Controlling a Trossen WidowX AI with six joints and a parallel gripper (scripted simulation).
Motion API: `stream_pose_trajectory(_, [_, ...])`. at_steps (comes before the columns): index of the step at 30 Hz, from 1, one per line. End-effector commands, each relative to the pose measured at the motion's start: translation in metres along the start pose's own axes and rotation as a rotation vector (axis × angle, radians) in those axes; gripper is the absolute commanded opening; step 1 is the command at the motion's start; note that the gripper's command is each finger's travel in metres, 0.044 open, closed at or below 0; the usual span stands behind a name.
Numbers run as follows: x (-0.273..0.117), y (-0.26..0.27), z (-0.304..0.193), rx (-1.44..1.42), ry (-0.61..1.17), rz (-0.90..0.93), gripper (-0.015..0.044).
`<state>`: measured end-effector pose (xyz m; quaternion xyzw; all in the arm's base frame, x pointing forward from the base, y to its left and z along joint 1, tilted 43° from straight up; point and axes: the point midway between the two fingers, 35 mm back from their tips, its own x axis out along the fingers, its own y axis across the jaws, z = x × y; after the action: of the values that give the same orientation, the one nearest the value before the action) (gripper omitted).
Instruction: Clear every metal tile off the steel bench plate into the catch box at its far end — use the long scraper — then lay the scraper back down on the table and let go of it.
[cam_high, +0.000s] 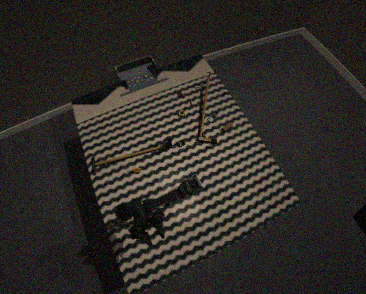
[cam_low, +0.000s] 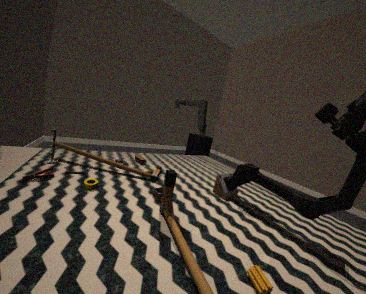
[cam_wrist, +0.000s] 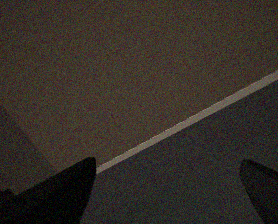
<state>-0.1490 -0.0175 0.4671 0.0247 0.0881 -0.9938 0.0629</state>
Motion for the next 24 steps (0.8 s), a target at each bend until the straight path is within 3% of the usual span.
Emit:
stream_pose_trajectory(1, [0.0,0.0,0.0,0.001,0.0,0.001,0.0426])
stream_pose_trajectory(24, [0.003,0.036,0.047,0.029,0.004,0.045,0.044])
